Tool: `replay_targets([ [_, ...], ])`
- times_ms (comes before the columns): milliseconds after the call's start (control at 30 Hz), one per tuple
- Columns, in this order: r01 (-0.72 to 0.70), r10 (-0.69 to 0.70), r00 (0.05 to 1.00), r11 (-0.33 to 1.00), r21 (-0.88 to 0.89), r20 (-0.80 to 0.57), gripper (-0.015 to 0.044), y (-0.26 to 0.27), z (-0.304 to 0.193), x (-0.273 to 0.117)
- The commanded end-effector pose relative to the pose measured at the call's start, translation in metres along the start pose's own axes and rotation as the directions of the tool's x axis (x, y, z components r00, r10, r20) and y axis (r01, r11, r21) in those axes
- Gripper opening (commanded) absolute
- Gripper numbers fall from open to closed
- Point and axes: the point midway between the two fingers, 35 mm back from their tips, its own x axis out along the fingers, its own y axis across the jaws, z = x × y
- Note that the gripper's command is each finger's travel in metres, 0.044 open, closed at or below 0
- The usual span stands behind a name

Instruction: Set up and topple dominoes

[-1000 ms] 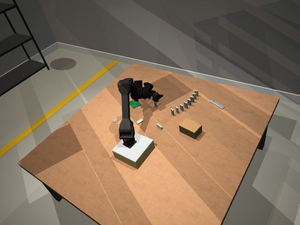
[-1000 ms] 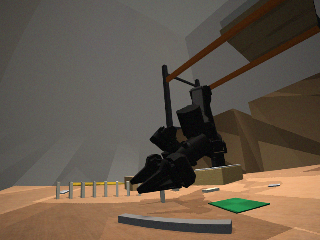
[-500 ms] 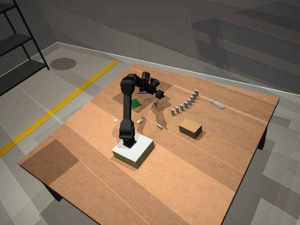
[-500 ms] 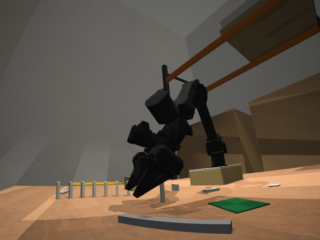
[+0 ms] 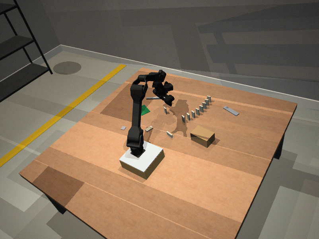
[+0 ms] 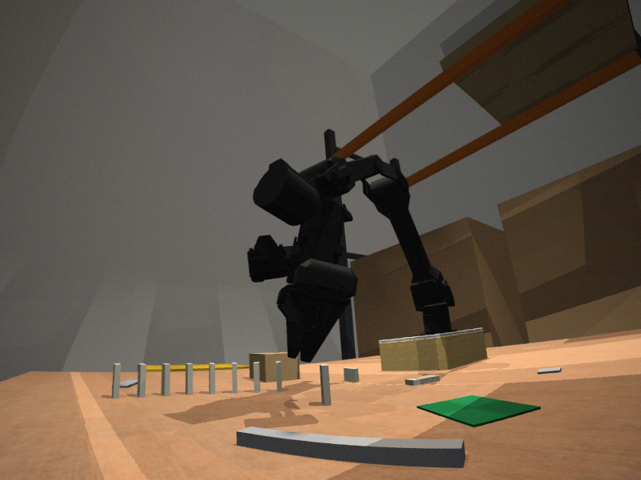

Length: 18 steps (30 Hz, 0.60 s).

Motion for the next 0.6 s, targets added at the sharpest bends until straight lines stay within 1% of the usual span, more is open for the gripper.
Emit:
replay_targets([
  [0,0.016,0.012,0.974,0.992,0.123,-0.226,0.044,-0.021,-0.018,-0.05],
  [367,0.017,0.012,0.974,0.992,0.123,-0.226,0.044,-0.021,-0.018,-0.049],
  [433,0.016,0.012,0.974,0.992,0.123,-0.226,0.044,-0.021,-0.02,-0.037],
  [567,0.017,0.012,0.974,0.992,0.123,-0.226,0.044,-0.02,-0.029,0.0],
])
